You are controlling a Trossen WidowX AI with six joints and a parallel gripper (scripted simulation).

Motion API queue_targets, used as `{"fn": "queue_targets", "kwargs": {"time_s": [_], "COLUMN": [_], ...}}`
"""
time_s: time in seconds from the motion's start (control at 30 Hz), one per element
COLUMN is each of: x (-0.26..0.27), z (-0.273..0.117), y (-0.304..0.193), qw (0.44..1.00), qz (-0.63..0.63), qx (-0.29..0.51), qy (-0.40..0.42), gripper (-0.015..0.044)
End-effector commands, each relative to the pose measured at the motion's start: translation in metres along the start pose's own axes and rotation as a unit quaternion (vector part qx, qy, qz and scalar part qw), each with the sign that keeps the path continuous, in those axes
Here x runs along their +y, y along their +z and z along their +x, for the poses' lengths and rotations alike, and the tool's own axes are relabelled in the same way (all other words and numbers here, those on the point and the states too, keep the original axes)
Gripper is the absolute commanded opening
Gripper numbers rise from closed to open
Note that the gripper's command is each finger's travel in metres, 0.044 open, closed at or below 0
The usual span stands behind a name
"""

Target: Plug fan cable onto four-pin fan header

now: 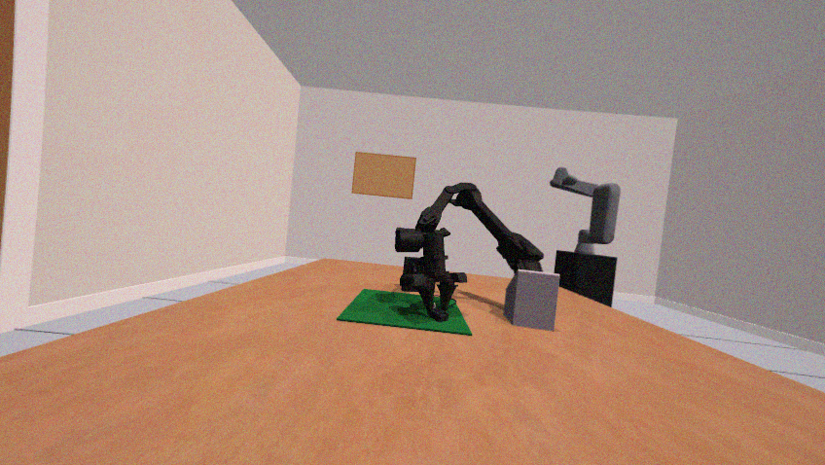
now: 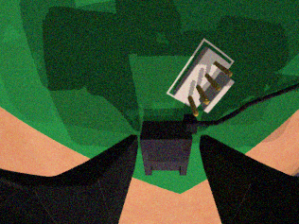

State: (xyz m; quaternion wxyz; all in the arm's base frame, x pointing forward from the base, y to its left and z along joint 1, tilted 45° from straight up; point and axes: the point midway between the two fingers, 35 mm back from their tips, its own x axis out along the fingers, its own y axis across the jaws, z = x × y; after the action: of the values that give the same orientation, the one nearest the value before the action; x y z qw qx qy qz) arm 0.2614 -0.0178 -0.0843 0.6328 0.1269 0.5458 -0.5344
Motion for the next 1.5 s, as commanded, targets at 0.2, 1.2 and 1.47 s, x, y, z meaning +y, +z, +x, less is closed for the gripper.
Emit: {"fn": "queue_targets", "kwargs": {"time_s": [0.2, 1.2, 1.47], "x": [-0.001, 0.002, 0.000], "z": [0.003, -0.053, -0.077], "y": [0.000, -0.013, -0.020], "qw": [1.000, 1.000, 1.000], "qz": [0.000, -0.003, -0.004], "qx": [0.000, 0.001, 0.001], "qy": [-0.001, 0.000, -0.001], "gripper": [0.0105, 0.0000, 0.0000]}}
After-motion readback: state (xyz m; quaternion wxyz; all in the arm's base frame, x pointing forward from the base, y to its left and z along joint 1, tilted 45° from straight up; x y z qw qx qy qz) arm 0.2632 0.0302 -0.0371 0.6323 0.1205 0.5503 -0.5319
